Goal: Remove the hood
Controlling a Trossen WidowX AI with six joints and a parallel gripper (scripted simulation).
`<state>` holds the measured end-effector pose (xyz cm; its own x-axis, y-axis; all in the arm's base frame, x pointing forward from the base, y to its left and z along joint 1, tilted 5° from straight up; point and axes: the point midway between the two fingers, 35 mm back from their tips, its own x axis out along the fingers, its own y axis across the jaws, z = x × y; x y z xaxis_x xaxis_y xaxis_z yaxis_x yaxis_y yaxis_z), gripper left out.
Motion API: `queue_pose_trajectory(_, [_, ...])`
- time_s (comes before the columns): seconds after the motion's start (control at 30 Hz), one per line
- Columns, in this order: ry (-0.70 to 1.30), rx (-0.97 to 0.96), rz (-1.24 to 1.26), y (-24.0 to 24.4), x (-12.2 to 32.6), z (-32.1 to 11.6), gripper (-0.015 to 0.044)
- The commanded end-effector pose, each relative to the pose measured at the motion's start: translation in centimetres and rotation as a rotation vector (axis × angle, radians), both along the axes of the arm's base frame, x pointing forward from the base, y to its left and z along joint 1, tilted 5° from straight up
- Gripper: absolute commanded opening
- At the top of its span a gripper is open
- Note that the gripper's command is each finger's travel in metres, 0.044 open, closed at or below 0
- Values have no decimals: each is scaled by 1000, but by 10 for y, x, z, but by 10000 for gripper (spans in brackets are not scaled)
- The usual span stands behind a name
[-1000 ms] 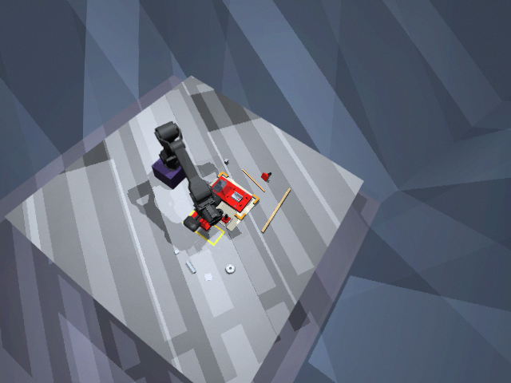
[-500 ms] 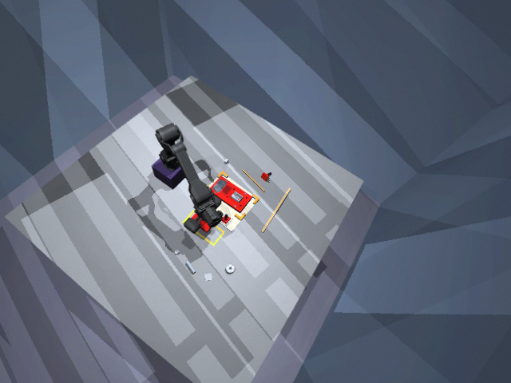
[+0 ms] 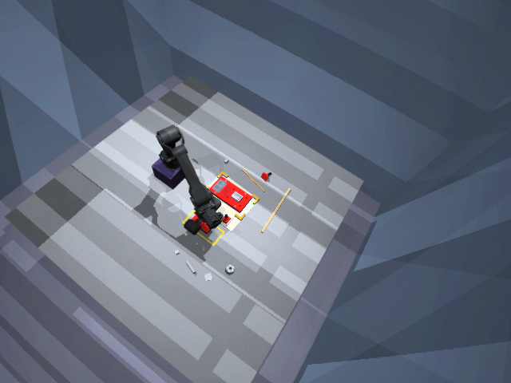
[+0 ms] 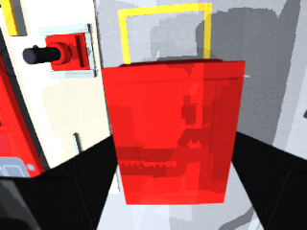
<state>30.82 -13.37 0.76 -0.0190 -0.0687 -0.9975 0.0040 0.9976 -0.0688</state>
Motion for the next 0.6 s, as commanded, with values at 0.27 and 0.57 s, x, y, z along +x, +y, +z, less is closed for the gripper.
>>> queue_pose_trajectory(0.27, [4,-2,5,-1,-1,-13,0])
queue_pose_trajectory(0.57, [4,-2,5,-2,-2,-22,0])
